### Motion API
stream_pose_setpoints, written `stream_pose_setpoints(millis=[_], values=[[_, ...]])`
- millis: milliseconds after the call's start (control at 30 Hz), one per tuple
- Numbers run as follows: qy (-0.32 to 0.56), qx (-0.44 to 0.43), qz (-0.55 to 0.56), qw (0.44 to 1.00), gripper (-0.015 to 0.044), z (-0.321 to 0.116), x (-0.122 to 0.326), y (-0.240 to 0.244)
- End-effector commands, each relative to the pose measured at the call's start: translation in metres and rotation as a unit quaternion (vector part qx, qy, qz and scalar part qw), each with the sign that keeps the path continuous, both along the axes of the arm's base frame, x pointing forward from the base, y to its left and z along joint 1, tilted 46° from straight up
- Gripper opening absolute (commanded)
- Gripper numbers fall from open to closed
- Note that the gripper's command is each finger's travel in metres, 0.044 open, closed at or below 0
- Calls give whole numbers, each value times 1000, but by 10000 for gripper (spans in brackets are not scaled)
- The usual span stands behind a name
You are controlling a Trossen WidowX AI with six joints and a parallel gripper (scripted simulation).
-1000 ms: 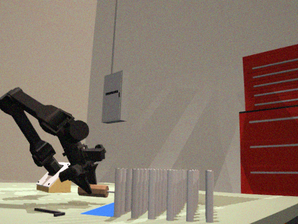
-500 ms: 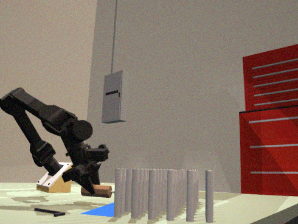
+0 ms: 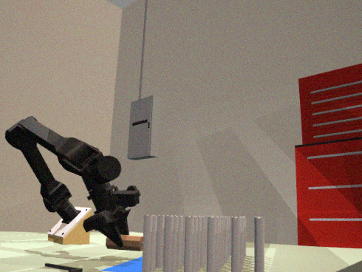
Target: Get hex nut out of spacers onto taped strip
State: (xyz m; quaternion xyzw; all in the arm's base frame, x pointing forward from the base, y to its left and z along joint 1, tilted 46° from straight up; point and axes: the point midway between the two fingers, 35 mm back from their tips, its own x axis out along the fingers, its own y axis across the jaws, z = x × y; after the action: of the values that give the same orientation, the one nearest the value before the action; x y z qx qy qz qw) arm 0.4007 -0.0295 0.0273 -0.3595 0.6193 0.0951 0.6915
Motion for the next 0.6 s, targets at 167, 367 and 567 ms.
stream_pose_setpoints(millis=[167,367,567], values=[[-3,0,0,1000,0,-2,7,4],[-3,0,0,1000,0,-4,10,6],[-3,1,0,1000,0,-6,13,8]])
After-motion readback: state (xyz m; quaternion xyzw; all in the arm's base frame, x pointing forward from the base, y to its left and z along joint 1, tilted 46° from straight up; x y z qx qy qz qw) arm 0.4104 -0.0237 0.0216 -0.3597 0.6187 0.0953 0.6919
